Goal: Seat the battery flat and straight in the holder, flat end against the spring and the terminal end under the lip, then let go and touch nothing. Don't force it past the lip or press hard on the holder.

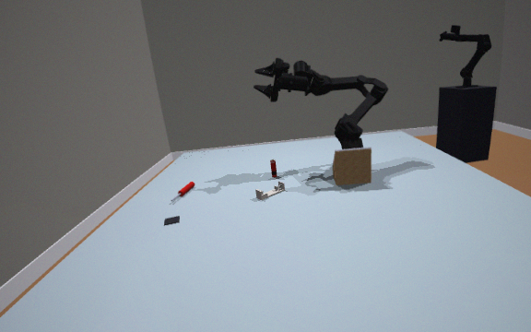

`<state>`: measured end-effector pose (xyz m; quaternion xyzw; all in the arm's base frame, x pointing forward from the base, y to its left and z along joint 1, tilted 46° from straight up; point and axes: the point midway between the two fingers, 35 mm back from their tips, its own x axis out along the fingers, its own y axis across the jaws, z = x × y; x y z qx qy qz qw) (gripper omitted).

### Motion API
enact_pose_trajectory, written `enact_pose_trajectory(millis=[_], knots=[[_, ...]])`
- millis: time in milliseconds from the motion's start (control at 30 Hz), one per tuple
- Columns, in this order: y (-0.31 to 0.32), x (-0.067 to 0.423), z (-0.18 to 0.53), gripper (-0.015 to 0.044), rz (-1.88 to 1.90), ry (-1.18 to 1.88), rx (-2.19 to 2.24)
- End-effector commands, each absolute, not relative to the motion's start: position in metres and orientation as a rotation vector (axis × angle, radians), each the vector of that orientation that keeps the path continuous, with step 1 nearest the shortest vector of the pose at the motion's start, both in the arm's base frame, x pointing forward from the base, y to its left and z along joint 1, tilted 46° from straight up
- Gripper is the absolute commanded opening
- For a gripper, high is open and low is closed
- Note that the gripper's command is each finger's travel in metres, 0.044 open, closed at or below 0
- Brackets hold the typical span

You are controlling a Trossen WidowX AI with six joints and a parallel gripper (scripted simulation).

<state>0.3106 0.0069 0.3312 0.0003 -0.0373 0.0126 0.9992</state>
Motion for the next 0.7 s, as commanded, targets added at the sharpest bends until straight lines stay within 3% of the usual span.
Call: enact_pose_trajectory(millis=[0, 233, 467, 667], knots=[[0.006, 0.312, 0.329, 0.0374, 0.021, -0.061, 0.009], [-0.014, 0.356, 0.23, 0.019, -0.225, 0.436, 0.273], [-0.036, 0.35, 0.143, 0.0006, -0.652, 0.866, 0.367], [-0.054, 0.326, 0.105, 0.0, -1.06, 1.082, 0.243]])
